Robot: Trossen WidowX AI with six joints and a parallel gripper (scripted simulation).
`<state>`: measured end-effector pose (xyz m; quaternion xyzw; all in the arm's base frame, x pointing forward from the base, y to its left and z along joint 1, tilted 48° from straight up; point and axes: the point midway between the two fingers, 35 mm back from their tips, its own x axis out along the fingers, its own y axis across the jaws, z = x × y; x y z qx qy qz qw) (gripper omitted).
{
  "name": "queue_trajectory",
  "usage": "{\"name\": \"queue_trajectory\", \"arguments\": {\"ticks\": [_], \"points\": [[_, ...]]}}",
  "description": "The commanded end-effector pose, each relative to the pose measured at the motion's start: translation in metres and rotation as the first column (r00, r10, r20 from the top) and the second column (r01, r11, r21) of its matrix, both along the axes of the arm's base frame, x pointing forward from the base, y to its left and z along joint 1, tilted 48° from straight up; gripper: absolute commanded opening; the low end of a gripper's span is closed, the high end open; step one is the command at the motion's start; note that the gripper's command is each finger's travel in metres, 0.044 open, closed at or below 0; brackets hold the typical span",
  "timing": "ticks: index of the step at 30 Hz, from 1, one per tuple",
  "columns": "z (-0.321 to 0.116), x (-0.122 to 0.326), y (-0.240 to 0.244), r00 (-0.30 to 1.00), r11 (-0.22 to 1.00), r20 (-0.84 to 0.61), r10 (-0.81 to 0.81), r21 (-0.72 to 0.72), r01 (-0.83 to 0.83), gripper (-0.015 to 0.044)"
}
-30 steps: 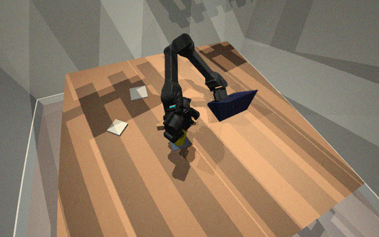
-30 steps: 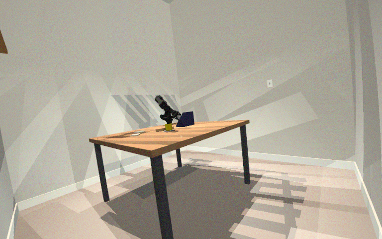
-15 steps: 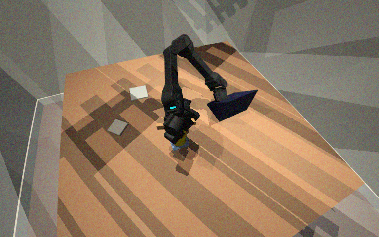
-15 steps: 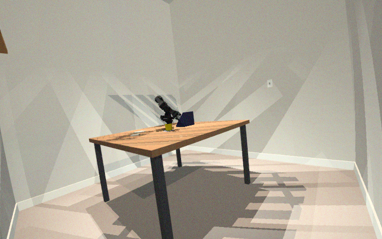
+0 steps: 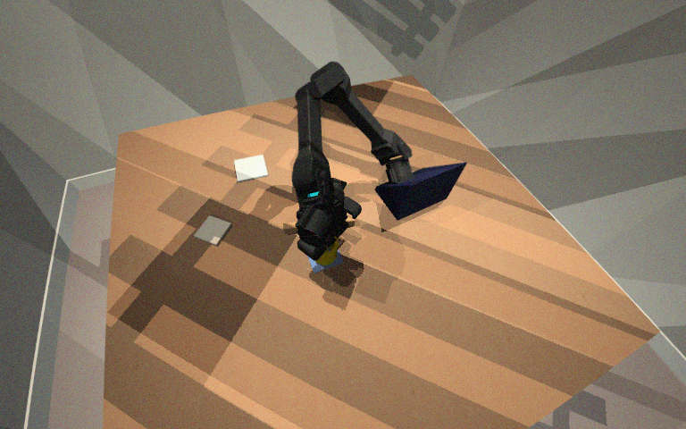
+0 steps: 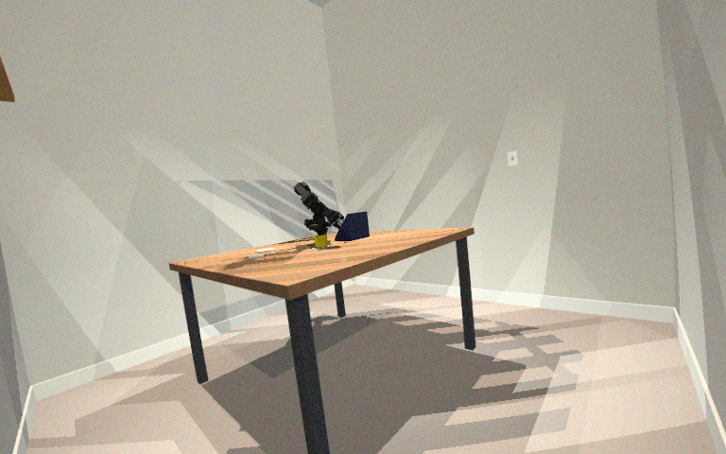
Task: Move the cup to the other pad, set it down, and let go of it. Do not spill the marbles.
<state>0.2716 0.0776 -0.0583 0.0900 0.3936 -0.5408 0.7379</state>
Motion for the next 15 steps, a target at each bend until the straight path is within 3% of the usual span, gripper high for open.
{"name": "queue_trajectory", "arguments": {"ticks": [1,5,15], "points": [[0.000,0.000,0.000,1.000,1.000,0.001,0.000,0.001,0.000,0.0027],[0.000,0.000,0.000,1.000,1.000,0.001,0.000,0.001,0.000,0.0000],[0.019,-0.003,0.021,1.000,1.000,-0.003,0.004,0.000,-0.004,0.0000]]}}
